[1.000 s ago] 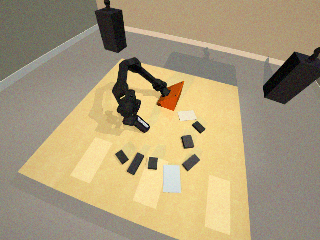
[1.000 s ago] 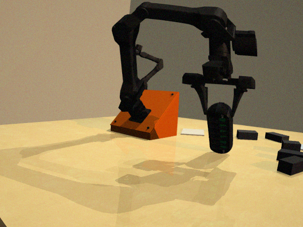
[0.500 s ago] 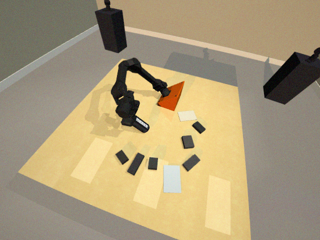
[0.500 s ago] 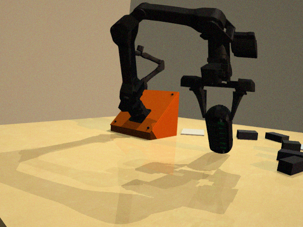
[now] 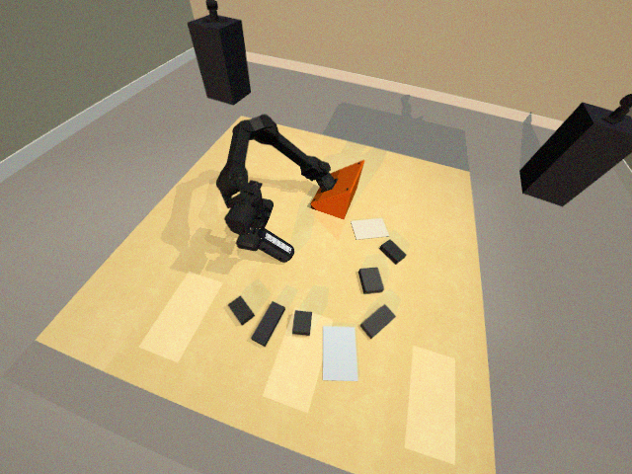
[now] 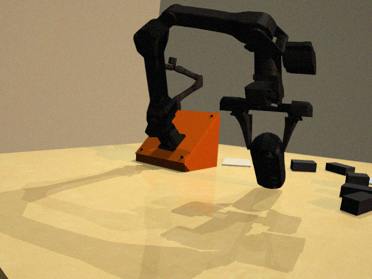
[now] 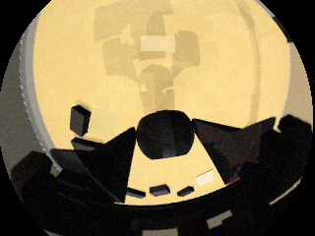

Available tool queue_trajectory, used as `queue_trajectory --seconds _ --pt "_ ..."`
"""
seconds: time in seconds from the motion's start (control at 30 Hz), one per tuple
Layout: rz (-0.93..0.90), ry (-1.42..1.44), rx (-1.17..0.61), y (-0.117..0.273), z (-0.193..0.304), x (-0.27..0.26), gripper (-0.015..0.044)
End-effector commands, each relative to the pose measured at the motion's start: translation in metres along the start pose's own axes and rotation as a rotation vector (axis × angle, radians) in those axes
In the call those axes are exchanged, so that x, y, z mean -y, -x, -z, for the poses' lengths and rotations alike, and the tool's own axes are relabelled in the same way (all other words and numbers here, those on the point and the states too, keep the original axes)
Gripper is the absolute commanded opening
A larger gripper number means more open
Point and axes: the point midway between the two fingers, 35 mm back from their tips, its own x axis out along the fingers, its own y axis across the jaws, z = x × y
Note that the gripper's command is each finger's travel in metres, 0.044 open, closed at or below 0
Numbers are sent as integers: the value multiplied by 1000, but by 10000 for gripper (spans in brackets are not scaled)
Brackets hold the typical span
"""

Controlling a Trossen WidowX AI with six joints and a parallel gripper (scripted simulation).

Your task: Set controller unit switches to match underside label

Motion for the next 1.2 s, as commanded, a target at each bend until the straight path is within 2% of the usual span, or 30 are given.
queue_trajectory --seconds 0.0,1.17 --pt "9 9 -9 -5 1 2 338" --pt "8 8 -7 -26 -17 2 338"
